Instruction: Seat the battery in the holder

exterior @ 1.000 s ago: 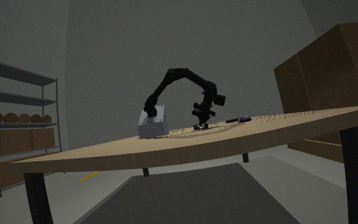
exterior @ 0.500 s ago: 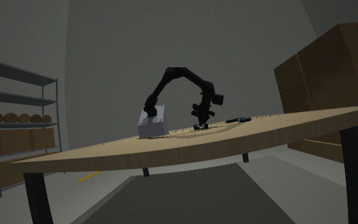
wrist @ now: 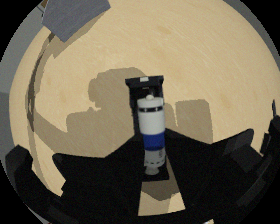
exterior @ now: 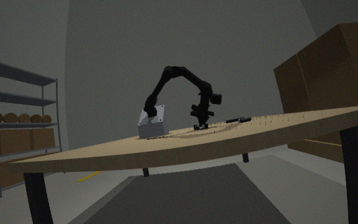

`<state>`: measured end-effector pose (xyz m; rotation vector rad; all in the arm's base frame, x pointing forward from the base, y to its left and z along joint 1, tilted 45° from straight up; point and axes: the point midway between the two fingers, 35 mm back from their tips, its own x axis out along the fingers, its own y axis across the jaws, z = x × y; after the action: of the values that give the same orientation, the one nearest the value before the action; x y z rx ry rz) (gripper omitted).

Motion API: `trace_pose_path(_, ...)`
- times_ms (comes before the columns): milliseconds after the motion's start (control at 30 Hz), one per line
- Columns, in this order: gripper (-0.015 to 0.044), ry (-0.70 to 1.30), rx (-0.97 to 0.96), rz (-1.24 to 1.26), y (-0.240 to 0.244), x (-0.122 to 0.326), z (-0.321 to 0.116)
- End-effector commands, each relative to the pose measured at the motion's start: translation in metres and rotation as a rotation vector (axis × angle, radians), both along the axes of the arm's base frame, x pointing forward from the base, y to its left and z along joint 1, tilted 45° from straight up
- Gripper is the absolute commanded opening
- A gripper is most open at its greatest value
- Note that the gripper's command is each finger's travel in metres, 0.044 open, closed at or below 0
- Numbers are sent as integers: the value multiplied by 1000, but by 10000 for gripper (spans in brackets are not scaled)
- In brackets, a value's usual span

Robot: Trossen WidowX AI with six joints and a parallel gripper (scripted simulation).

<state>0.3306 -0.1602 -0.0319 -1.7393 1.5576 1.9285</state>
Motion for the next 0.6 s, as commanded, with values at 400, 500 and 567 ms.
trace_pose_path(400, 68, -61, -66, 57, -2, 5, -3)
trace_pose_path(500, 68, -67, -75, 65, -2, 4, -3)
trace_pose_path(567, 68, -72, -82, 70, -2, 4, -3)
